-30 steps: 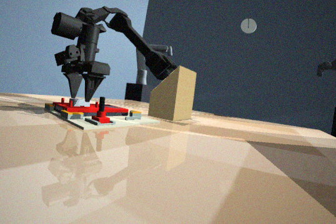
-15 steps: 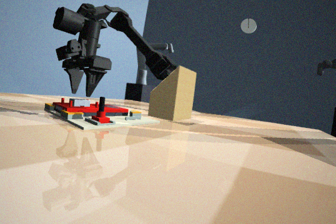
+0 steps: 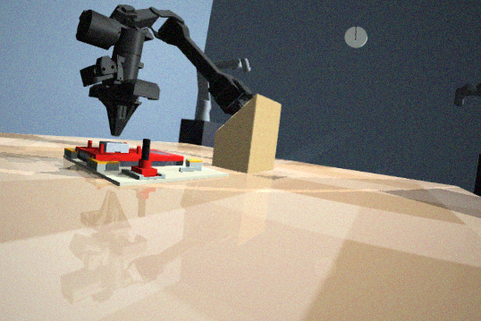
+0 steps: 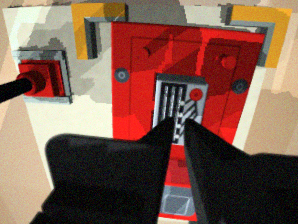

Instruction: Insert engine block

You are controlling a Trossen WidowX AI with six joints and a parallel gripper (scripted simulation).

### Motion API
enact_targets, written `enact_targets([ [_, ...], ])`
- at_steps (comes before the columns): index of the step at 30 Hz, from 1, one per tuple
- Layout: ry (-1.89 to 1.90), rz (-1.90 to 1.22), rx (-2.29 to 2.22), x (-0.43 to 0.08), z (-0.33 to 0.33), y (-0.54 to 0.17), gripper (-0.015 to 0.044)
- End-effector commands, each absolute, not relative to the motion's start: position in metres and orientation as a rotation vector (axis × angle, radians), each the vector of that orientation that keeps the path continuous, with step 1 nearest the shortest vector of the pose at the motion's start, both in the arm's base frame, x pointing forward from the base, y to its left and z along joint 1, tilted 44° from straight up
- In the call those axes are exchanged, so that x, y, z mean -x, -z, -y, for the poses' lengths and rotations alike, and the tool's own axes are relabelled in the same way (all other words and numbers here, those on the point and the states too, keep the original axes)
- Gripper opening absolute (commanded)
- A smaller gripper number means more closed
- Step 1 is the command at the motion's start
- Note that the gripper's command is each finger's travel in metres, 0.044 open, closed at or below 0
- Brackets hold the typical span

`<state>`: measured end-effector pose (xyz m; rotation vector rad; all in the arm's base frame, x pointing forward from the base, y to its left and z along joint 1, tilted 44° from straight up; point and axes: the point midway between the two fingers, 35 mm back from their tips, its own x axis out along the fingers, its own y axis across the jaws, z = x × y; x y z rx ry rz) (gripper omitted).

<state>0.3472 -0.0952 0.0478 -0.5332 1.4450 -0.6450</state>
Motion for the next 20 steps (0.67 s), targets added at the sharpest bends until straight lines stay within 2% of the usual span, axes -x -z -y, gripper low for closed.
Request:
enact_targets([
  [1, 0.650, -1.442, 0.532, -0.3472, 0.0953, -0.0485, 0.0000],
  [16, 0.650, -1.442, 0.532, -0.3472, 0.0953, -0.0485, 0.0000],
  [20, 0.650, -1.442, 0.532, -0.3472, 0.0953, -0.0485, 0.0105],
])
